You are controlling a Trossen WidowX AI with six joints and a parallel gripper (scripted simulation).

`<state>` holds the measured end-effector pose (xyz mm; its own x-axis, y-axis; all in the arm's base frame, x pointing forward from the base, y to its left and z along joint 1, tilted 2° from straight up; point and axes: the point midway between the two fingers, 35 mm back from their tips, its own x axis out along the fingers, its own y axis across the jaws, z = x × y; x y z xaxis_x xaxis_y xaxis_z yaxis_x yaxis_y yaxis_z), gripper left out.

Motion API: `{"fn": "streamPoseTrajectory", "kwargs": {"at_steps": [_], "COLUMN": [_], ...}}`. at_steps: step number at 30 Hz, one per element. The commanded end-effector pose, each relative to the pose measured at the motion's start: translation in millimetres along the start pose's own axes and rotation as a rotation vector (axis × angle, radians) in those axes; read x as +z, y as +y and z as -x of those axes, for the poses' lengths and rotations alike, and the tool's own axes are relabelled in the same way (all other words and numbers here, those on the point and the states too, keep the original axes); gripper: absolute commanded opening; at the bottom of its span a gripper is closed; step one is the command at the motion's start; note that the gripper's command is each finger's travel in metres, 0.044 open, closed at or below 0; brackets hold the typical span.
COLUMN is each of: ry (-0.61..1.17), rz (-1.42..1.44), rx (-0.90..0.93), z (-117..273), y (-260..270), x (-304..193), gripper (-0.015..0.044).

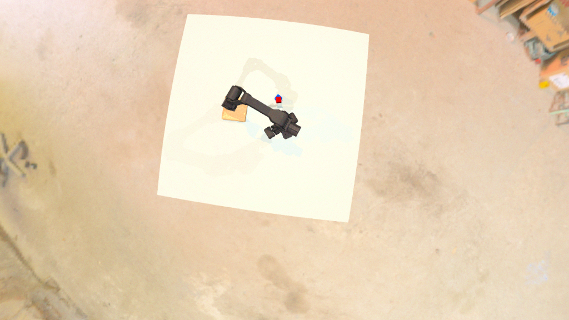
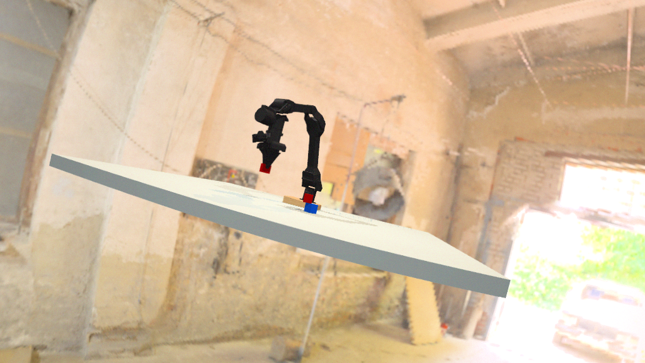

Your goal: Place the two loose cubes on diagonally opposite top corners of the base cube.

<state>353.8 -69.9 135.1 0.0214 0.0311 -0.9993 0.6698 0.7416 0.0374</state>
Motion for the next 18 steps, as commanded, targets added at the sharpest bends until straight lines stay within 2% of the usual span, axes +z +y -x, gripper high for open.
{"fn": "streamPoseTrajectory", "kwargs": {"at_steps": [1,18], "ry": [0.0,0.001], "rz": [-0.008,-0.065], "rx": [-0.005,-0.013], "z": [0,-3], "y": [7,39], "x": [-9,-50], "gripper": [0.0105,0.0105]}}
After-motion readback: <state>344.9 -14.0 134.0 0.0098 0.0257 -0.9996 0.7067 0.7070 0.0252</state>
